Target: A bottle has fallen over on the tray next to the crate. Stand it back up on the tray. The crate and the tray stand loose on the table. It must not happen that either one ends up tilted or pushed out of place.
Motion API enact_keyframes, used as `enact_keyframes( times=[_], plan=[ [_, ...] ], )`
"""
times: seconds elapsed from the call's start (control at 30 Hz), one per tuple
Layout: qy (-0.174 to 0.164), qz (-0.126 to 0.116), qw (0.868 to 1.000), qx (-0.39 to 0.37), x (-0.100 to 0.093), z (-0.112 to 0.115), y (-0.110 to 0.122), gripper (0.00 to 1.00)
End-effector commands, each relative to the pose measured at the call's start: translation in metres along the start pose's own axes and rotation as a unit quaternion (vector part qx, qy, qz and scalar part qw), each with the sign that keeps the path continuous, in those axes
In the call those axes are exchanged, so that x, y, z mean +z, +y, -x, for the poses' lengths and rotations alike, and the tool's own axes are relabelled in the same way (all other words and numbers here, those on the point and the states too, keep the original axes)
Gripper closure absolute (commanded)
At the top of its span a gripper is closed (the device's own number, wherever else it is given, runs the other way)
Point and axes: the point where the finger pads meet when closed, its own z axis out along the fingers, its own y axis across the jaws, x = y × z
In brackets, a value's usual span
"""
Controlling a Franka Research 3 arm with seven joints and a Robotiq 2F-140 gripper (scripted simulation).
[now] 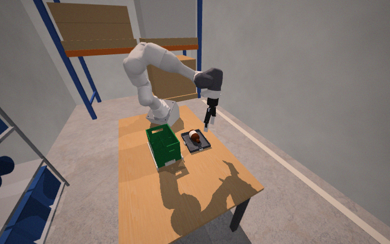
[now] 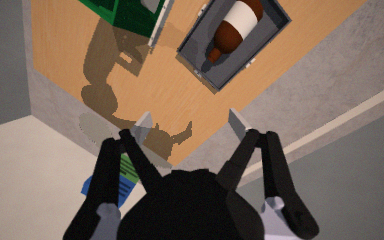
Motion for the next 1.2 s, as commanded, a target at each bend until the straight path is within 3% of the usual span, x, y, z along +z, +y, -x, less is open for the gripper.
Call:
enact_keyframes(
  times=[0.0,0.23,0.33,0.47,0.6,0.73,0.8,0.83,0.9,1.17],
  plan=[
    [-0.004,0.001,1.000,0.016,-0.001,0.001,0.000,0.00],
    [-0.004,0.001,1.000,0.016,-0.001,0.001,0.000,0.00],
    [0.000,0.038,0.988,0.148,0.010,-0.041,0.015,0.00],
    [0.018,0.061,0.978,0.199,0.020,-0.084,0.034,0.00],
    [0.033,0.079,0.967,0.241,0.025,-0.106,0.045,0.00],
    [0.033,0.089,0.954,0.286,0.025,-0.110,0.047,0.00],
    [0.033,0.089,0.954,0.286,0.025,-0.110,0.047,0.00],
    [0.029,0.092,0.943,0.318,0.025,-0.110,0.047,0.00],
    [0.026,0.092,0.936,0.337,0.025,-0.110,0.047,0.00],
    [0.026,0.092,0.936,0.337,0.025,-0.110,0.047,0.00]
  ],
)
